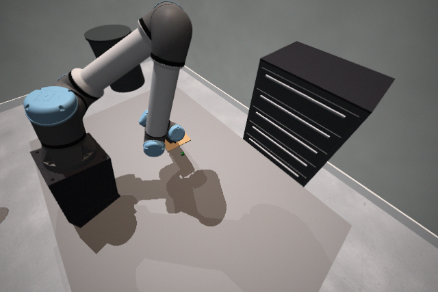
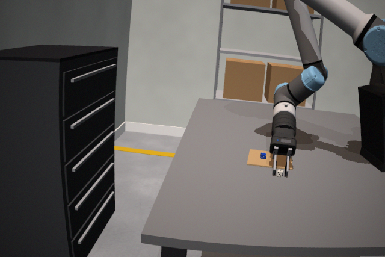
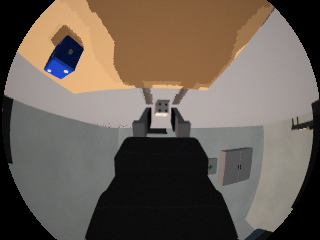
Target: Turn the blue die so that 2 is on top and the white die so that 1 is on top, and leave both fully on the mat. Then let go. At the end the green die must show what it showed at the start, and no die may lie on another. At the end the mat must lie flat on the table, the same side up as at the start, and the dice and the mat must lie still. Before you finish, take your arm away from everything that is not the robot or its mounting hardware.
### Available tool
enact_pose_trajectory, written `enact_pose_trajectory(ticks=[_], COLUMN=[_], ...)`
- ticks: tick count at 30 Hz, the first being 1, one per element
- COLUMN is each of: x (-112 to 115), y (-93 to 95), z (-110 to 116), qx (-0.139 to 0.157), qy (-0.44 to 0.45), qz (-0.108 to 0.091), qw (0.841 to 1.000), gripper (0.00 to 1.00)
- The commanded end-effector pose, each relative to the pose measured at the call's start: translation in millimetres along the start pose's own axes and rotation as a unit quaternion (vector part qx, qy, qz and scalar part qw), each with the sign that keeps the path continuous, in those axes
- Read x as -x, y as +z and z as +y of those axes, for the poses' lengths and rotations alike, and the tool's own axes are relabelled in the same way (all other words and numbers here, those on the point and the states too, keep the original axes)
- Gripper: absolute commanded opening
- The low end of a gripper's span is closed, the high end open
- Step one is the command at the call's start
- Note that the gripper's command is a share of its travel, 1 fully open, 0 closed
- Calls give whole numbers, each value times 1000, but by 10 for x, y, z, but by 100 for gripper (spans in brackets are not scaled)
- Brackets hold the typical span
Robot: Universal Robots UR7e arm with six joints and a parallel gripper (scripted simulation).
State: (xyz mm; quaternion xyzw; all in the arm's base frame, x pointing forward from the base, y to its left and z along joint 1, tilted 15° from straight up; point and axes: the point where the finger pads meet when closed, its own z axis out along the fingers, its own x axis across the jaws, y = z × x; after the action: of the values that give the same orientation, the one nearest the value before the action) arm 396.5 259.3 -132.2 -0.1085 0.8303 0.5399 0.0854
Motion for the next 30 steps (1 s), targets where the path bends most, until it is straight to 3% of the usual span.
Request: enact_pose_trajectory(ticks=[1,20,30], x=[3,3,3], y=[-1,-9,-241], z=[2,2,2], qx=[0,0,0], qy=[0,0,0], qz=[0,0,0], qw=[1000,1000,1000], gripper=[64,64,64])
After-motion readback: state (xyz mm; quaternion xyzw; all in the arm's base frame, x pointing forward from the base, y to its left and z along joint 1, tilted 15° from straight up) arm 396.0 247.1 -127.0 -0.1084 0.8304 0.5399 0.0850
